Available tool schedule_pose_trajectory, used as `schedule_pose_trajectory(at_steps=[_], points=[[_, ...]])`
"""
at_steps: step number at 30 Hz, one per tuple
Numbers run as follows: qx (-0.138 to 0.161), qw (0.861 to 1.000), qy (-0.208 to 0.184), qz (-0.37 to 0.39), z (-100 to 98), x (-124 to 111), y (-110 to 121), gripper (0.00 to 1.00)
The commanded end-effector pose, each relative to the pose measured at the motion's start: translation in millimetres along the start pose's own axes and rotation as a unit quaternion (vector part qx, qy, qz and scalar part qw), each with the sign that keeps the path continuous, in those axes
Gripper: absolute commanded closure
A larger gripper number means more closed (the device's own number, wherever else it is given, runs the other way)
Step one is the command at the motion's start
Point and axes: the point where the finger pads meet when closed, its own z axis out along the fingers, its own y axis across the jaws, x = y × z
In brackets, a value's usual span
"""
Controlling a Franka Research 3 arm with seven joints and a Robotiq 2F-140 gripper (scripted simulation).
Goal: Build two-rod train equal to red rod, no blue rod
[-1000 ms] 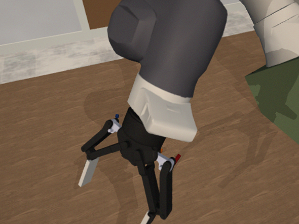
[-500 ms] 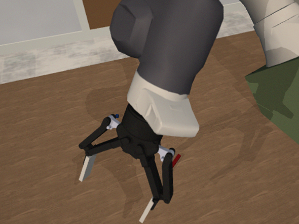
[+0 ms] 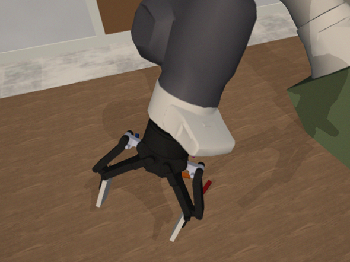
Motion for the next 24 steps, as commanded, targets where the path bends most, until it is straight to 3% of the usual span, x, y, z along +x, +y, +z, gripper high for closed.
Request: schedule_pose_trajectory(at_steps=[1,18,24], points=[[0.007,0.997,-0.022,-0.067,1.2,-6.7,2.6,0.00],[0.025,0.983,-0.057,-0.170,-0.2,-38.1,2.0,0.00],[0.038,0.972,-0.072,-0.218,-1.6,-53.2,1.0,0.00]])
